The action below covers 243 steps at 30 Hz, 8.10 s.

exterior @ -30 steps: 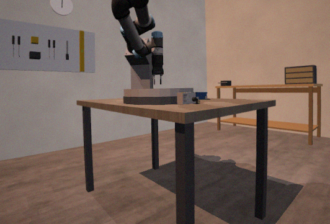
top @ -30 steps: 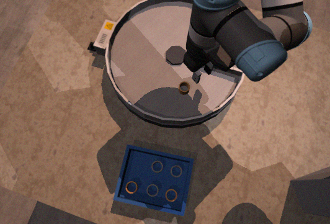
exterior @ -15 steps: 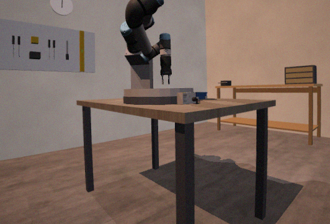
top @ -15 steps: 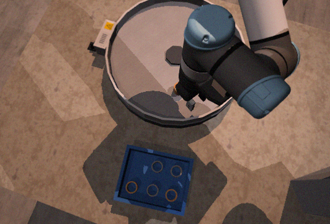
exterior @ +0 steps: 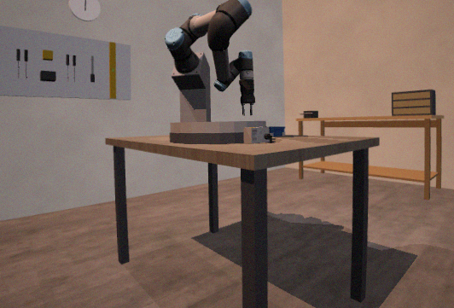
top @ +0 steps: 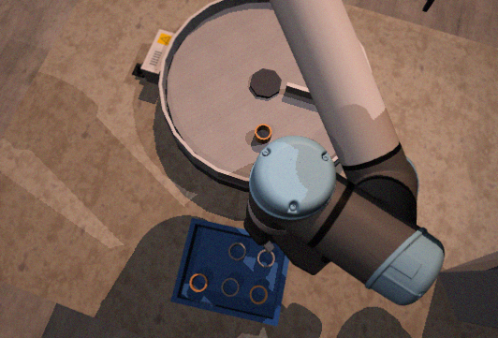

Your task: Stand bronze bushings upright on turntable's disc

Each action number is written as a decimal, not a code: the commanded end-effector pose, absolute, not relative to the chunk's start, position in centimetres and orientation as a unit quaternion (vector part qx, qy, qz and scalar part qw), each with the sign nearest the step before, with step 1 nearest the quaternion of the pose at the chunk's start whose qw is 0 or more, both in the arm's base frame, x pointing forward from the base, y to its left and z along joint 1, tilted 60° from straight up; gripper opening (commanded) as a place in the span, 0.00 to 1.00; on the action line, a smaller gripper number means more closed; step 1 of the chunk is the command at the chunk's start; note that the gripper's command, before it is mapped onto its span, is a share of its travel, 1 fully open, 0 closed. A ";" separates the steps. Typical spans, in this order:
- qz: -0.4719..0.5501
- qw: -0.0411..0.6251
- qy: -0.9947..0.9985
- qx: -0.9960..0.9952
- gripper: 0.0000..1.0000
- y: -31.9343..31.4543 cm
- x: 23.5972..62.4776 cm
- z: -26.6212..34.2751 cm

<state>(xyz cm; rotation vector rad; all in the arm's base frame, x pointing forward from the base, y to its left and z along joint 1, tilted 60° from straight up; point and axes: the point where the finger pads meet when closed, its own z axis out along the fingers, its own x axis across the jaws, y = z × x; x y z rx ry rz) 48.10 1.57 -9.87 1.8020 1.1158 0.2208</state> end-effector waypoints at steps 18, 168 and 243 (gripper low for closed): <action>0.086 0.492 0.444 0.744 0.76 7.7 49.6 -16.7; 0.085 0.491 0.445 0.744 0.76 4.1 53.0 -19.8; 0.084 0.491 0.445 0.745 0.76 2.8 54.1 -20.7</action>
